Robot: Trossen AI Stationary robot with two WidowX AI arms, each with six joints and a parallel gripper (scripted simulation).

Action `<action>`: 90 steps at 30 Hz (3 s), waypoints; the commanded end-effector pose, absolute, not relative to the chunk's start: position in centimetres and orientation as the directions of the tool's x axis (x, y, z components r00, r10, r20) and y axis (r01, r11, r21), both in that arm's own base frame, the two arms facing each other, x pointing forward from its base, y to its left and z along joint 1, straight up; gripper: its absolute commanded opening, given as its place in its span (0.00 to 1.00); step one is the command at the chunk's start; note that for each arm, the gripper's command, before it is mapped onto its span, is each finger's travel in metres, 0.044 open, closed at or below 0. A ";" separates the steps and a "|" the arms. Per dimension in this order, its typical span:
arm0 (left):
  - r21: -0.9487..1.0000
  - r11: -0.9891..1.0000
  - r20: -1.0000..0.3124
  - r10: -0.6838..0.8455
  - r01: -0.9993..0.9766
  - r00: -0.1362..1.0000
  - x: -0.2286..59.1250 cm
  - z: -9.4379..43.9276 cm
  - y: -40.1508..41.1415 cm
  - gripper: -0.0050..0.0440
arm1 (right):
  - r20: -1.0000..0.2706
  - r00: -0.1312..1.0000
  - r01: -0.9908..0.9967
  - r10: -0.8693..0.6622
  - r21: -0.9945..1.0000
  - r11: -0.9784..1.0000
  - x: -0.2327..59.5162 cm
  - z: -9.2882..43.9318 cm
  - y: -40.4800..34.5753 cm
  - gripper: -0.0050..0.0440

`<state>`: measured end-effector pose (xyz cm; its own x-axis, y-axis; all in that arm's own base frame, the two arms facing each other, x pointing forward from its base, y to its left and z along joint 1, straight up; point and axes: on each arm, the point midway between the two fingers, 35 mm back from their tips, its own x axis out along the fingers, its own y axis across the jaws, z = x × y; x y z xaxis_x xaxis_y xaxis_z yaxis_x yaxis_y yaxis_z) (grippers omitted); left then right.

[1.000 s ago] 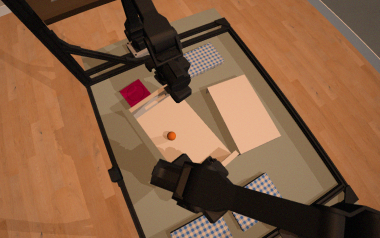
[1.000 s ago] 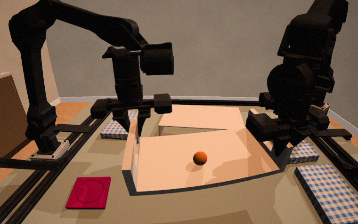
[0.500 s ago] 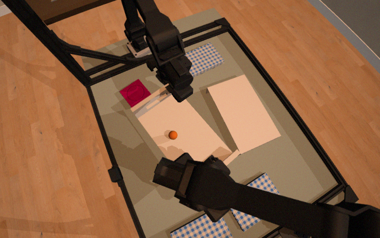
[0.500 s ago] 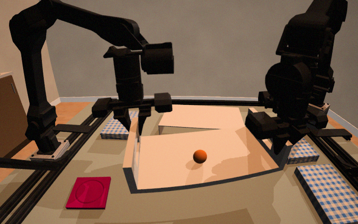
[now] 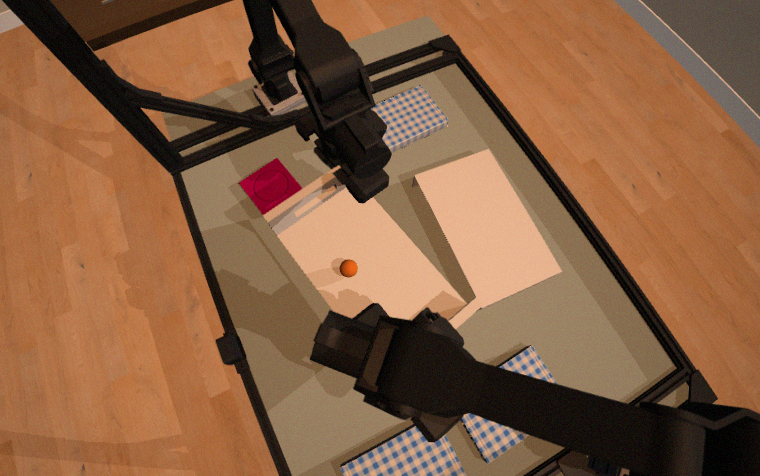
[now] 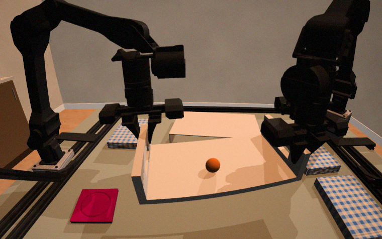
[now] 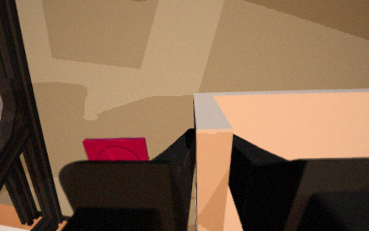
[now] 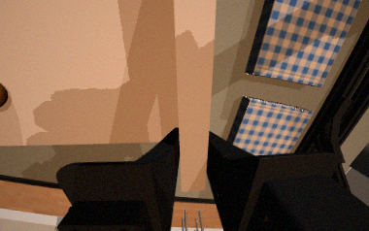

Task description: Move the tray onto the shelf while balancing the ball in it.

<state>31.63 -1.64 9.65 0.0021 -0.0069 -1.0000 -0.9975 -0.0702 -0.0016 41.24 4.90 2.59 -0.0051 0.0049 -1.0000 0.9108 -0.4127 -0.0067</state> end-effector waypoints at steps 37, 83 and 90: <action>-0.007 -0.070 -1.000 -0.012 -0.997 0.008 32.0 9.9 -0.3 0.14 | -1.000 -0.001 0.911 0.015 -0.007 -0.413 40.2 3.0 3.8 0.14; -0.004 -0.070 -1.000 0.002 -0.998 0.004 32.3 10.0 1.2 0.14 | -1.000 -0.004 0.911 0.000 -0.004 -0.413 39.3 2.9 2.6 0.14; -0.008 -0.070 -1.000 -0.017 -0.997 0.009 32.3 9.8 1.5 0.14 | -1.000 0.000 0.911 0.019 -0.008 -0.413 39.1 3.1 2.4 0.14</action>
